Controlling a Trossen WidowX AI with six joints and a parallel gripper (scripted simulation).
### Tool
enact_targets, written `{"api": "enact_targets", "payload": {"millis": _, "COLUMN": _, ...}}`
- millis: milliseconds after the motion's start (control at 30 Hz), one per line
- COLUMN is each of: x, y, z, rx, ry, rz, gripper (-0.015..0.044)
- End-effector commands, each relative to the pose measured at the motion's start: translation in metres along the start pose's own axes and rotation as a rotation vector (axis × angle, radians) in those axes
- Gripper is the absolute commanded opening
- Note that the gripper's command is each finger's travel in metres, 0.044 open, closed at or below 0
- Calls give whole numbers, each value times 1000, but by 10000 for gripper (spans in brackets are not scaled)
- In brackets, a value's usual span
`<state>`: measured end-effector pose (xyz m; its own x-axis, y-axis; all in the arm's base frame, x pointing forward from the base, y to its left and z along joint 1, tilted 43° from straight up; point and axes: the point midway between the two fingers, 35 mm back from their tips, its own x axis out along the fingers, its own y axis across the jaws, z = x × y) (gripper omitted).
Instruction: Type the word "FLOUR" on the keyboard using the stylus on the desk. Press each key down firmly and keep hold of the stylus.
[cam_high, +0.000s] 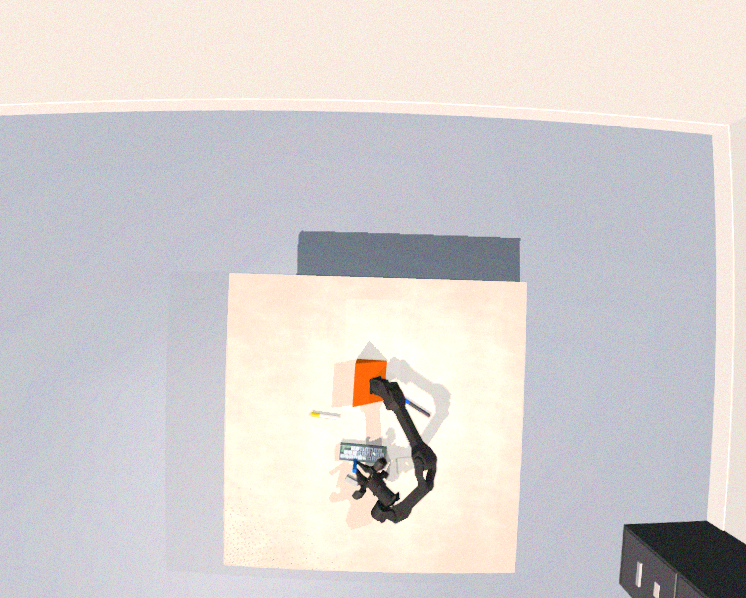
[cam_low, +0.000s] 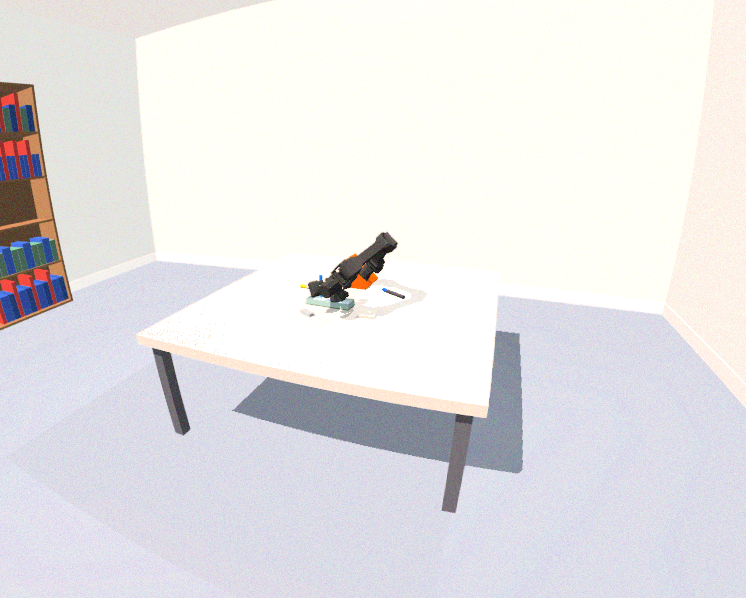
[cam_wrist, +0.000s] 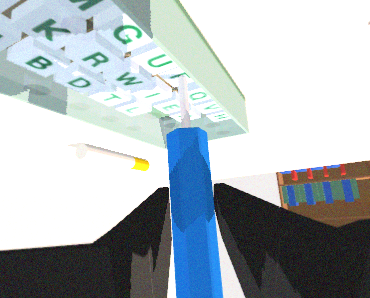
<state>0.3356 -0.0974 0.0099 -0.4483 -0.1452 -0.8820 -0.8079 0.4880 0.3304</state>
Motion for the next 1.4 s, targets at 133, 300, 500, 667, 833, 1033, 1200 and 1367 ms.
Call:
{"api": "enact_targets", "payload": {"millis": 133, "x": -10, "y": 0, "z": -17, "rx": 3, "ry": -2, "rz": 2, "gripper": 81}}
{"api": "enact_targets", "payload": {"millis": 300, "x": -19, "y": 0, "z": -33, "rx": 3, "ry": -1, "rz": 3, "gripper": 81}}
{"api": "enact_targets", "payload": {"millis": 500, "x": -15, "y": 0, "z": -32, "rx": 11, "ry": -4, "rz": 11, "gripper": 71}}
{"api": "enact_targets", "payload": {"millis": 667, "x": -15, "y": 0, "z": -32, "rx": 11, "ry": -4, "rz": 10, "gripper": 18}}
{"api": "enact_targets", "payload": {"millis": 833, "x": -10, "y": 5, "z": -36, "rx": 9, "ry": -2, "rz": 9, "gripper": 0}}
{"api": "enact_targets", "payload": {"millis": 1033, "x": -1, "y": 15, "z": -43, "rx": 6, "ry": 0, "rz": 6, "gripper": 0}}
{"api": "enact_targets", "payload": {"millis": 1200, "x": 7, "y": 24, "z": -49, "rx": 4, "ry": 2, "rz": 4, "gripper": 0}}
{"api": "enact_targets", "payload": {"millis": 1367, "x": 12, "y": 25, "z": -43, "rx": 3, "ry": 2, "rz": 4, "gripper": 0}}
